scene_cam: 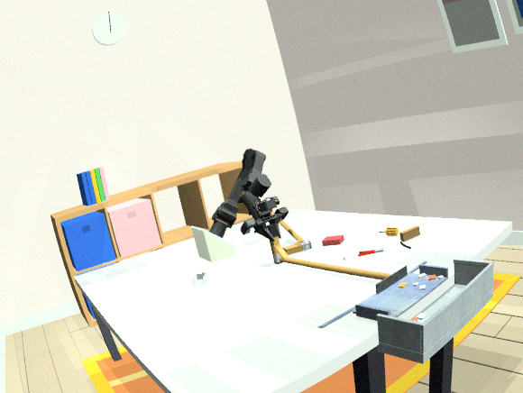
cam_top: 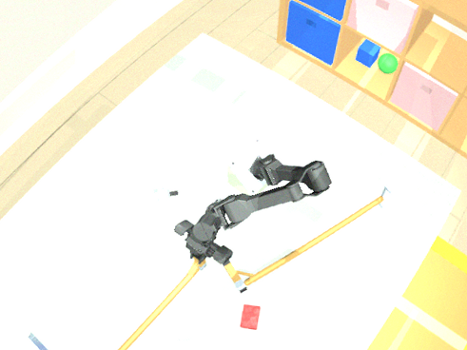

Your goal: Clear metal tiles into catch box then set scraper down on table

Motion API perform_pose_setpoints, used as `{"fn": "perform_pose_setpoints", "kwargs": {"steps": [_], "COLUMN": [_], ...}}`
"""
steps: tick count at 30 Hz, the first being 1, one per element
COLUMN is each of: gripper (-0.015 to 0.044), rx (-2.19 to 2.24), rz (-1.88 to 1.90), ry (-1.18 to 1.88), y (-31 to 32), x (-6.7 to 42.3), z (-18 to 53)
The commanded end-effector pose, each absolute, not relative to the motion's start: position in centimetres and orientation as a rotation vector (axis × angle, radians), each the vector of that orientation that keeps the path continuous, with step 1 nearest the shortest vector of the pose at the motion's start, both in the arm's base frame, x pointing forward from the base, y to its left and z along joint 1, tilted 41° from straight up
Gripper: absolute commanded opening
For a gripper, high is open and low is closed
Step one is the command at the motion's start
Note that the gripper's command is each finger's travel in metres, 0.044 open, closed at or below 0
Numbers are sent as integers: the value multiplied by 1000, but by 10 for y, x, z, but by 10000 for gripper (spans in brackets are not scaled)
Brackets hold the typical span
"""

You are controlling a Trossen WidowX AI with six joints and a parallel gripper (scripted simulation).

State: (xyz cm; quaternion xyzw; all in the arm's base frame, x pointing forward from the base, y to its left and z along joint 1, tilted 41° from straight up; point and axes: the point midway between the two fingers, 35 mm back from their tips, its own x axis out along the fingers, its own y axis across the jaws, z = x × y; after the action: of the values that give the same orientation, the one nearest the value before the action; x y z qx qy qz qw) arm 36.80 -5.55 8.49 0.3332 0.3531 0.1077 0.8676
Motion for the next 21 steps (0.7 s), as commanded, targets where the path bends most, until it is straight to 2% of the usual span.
{"fn": "perform_pose_setpoints", "kwargs": {"steps": [1, 21], "gripper": [0, 0], "rx": [685, 684], "rz": [223, 224], "ry": [725, 723], "y": [-60, -61], "x": [375, 396], "z": [88, 93]}}
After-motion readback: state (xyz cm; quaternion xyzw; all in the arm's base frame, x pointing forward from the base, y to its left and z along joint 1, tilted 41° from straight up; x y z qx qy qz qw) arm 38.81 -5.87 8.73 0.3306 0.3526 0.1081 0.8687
